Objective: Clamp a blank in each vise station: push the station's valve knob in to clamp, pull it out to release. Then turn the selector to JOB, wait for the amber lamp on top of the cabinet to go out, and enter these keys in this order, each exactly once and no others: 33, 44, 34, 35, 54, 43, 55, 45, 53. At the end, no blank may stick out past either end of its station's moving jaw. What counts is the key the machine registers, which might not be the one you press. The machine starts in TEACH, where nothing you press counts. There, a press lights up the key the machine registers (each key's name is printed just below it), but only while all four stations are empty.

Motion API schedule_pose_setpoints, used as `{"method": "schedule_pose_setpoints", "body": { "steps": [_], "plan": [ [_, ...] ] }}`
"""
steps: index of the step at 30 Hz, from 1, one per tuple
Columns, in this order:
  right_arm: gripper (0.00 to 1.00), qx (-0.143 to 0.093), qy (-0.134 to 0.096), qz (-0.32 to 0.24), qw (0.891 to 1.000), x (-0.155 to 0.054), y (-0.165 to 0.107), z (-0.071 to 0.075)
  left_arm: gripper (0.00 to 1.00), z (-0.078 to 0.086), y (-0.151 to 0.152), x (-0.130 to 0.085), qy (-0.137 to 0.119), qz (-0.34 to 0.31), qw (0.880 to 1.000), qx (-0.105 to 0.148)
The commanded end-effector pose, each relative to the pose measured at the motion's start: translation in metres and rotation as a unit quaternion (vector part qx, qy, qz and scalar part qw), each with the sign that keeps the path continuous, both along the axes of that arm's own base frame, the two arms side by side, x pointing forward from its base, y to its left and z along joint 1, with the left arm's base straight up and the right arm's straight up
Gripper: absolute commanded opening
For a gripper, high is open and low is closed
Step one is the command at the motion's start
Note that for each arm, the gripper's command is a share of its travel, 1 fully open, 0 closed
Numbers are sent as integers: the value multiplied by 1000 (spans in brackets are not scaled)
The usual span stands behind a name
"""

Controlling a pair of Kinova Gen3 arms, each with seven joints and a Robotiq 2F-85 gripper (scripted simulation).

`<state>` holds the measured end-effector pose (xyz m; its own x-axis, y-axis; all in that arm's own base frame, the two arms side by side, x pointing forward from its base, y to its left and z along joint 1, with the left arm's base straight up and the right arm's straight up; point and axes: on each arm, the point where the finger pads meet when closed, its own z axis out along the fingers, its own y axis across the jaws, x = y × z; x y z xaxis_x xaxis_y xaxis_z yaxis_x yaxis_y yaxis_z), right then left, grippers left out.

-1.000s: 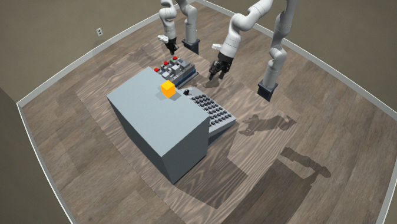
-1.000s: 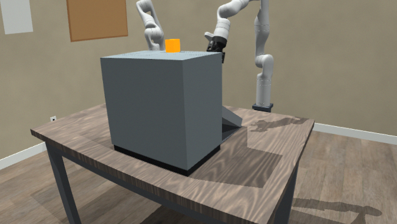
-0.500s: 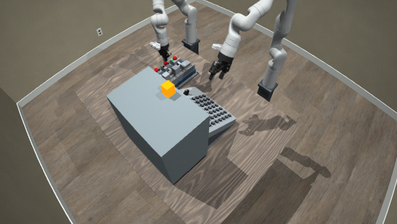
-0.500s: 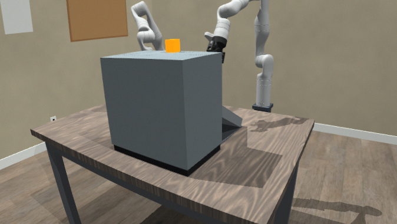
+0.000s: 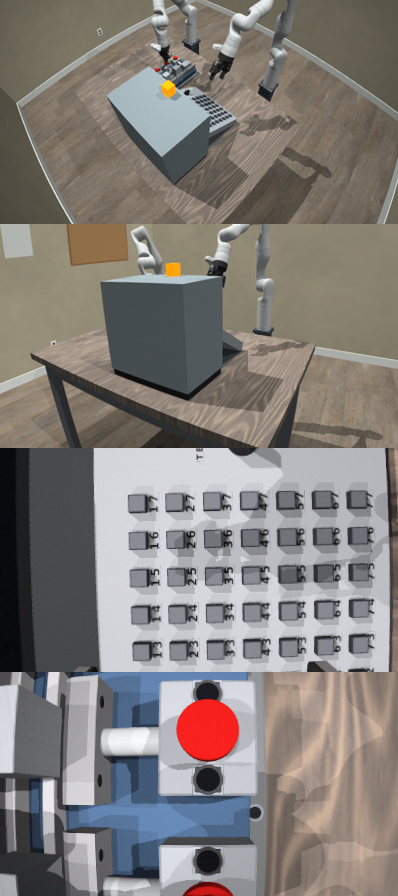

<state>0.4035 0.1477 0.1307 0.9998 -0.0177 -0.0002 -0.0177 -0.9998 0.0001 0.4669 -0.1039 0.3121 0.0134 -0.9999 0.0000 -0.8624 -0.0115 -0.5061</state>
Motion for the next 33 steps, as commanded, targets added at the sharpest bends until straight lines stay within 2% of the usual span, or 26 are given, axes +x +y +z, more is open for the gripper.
{"method": "schedule_pose_setpoints", "body": {
  "steps": [1, 11, 22, 25, 28, 30, 33],
  "plan": [
    [99, 0, -1, 0, 1000, 0, 0, 0, 1000, 1, 0, 0, -1, 0, 1000, 0],
    [99, 0, -1, 0, 1000, 0, 0, -12, 1000, 1, 0, 0, -1, 0, 1000, 0],
    [99, 0, -1, 0, 1000, 0, 0, -12, 1000, 1, 0, 0, -1, 0, 1000, 0],
    [99, 0, -1, 0, 1000, 0, 0, -4, 1000, 1, 0, 0, -1, 0, 1000, 0],
    [99, 0, -1, 0, 1000, 0, 0, 10, 1000, 1, 0, 0, -1, 0, 1000, 0],
    [99, 0, -1, 0, 1000, 0, 0, 10, 1000, 1, 0, 0, -1, 0, 1000, 0],
    [99, 0, -1, 0, 1000, 0, 0, 22, 1000, 1, 0, 0, -1, 0, 1000, 0]
  ]
}}
